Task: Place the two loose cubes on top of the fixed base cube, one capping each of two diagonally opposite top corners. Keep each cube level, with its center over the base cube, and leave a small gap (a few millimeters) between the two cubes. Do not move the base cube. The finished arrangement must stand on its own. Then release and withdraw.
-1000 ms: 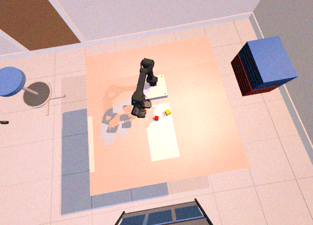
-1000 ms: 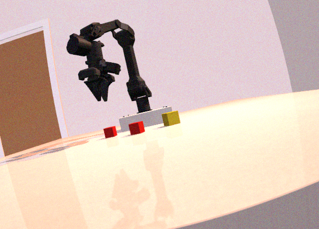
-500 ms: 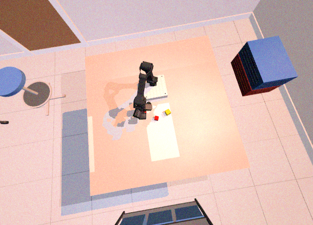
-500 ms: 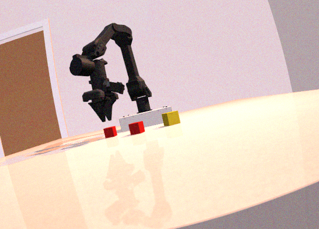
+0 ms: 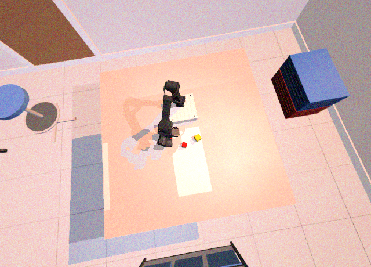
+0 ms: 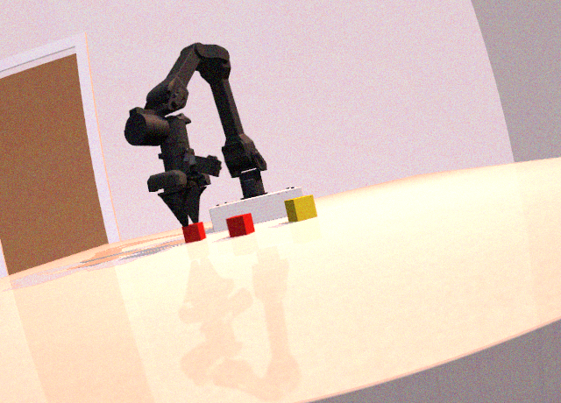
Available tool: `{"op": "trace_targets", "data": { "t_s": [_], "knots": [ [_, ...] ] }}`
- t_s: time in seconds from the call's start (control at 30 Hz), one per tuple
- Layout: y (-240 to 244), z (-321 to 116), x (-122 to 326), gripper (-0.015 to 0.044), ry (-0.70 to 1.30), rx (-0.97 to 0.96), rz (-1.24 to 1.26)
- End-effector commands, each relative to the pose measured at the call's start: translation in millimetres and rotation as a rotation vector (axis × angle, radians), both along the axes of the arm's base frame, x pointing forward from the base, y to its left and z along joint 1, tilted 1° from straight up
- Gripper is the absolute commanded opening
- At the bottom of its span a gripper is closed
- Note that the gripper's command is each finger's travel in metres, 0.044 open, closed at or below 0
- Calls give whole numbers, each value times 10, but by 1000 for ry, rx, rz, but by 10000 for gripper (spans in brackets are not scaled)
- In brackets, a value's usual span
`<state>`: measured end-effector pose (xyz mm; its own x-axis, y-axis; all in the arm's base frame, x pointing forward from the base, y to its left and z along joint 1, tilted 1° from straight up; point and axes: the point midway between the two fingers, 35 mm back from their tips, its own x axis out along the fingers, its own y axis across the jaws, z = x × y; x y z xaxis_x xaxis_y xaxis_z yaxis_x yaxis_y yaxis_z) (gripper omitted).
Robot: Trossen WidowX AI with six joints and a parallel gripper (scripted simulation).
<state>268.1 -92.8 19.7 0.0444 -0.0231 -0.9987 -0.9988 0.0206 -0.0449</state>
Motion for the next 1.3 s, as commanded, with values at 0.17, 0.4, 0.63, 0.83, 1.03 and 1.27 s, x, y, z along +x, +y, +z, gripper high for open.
{"op": "trace_targets", "data": {
  "t_s": [0.17,0.4,0.63,0.83,1.03,1.27],
  "knots": [
    [9,-157,-20,265,7,5,4],
    [9,-168,-21,134,7,5,4],
    [7,-124,-12,105,7,5,4],
    [0,58,12,105,6,5,4],
    [-3,244,23,105,6,5,4],
    [0,466,19,105,6,5,4]
  ]
}}
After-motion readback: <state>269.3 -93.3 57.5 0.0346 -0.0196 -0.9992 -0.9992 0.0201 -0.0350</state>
